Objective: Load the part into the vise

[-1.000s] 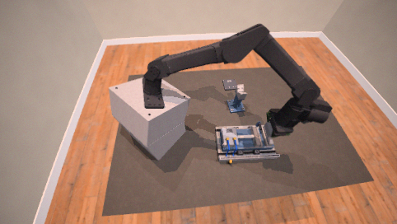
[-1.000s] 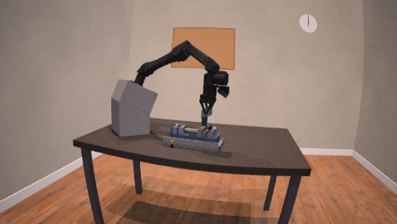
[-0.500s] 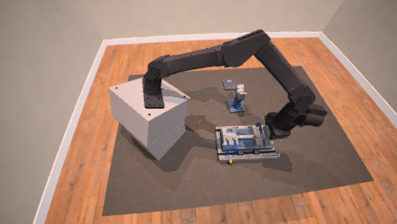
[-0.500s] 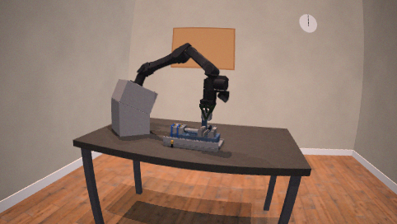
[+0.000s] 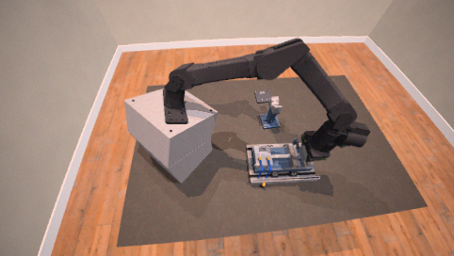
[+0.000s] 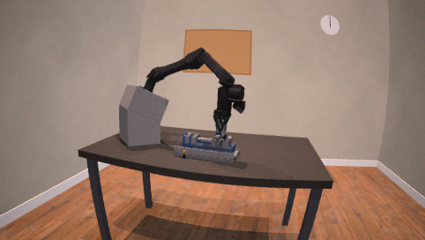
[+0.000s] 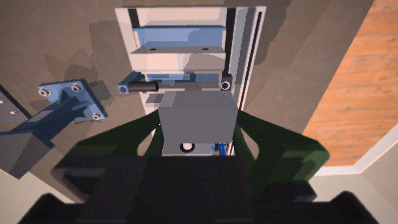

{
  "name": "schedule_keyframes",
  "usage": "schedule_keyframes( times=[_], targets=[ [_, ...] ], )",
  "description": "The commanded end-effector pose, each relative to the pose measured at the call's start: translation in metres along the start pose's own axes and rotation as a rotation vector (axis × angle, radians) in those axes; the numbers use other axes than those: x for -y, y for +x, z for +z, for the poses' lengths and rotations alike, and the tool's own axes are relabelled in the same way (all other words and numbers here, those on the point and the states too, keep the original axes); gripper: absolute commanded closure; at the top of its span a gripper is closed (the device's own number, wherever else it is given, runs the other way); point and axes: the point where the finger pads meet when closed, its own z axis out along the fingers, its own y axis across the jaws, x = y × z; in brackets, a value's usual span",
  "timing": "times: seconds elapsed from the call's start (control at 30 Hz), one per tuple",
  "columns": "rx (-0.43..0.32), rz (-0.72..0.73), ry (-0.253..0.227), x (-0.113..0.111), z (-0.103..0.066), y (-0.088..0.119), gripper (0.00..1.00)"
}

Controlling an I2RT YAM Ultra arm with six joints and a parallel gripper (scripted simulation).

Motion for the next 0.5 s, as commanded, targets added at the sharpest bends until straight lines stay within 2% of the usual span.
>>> schedule_keyframes(
  times=[0.0, 0.07, 0.1, 0.27, 0.47],
  targets=[
    [0.039, -0.006, 0.019, 0.005, -0.006, -0.013, 1.00],
    [0.039, -0.006, 0.019, 0.005, -0.006, -0.013, 1.00],
    [0.061, -0.008, 0.026, 0.005, -0.022, -0.019, 1.00],
    [0.035, 0.000, 0.018, 0.006, -0.007, -0.012, 1.00],
    [0.041, -0.005, 0.019, 0.005, -0.006, -0.014, 1.00]
  ],
)
